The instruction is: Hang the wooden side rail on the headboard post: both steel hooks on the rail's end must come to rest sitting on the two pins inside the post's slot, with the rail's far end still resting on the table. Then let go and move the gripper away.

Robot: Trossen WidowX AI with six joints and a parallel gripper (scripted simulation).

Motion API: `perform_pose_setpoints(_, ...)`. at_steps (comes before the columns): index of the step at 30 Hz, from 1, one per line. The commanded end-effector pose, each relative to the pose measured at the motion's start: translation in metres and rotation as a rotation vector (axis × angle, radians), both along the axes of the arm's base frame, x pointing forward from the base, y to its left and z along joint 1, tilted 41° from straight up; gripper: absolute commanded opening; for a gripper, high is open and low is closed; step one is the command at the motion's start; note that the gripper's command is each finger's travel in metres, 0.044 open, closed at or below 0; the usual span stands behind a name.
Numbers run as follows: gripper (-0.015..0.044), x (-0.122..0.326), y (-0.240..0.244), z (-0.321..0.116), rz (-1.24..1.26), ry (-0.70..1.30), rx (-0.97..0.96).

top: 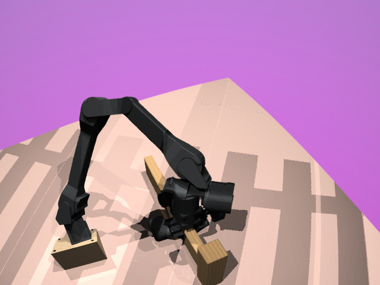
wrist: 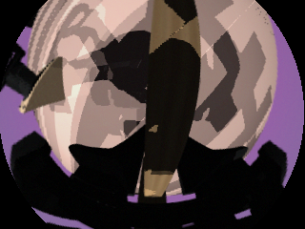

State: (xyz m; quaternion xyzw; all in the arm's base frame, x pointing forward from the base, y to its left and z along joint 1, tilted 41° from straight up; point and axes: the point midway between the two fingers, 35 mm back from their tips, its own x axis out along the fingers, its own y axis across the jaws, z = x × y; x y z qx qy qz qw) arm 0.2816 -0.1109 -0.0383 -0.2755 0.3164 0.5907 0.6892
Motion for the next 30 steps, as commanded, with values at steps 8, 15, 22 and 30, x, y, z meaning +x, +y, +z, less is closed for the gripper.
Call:
perform_pose_setpoints(8, 0.0000, 0.0016, -0.0057, -0.0004, -0.005, -0.010, -0.009)
perform_pose_setpoints(15, 0.0000, 0.0020, -0.0065, -0.0004, -0.005, -0.010, -0.009)
perform_pose_setpoints(22, 0.0000, 0.0022, -0.0074, -0.0003, -0.005, -0.010, -0.009)
perform_pose_setpoints(30, 0.0000, 0.0012, -0.0084, -0.0004, -0.005, -0.010, -0.010)
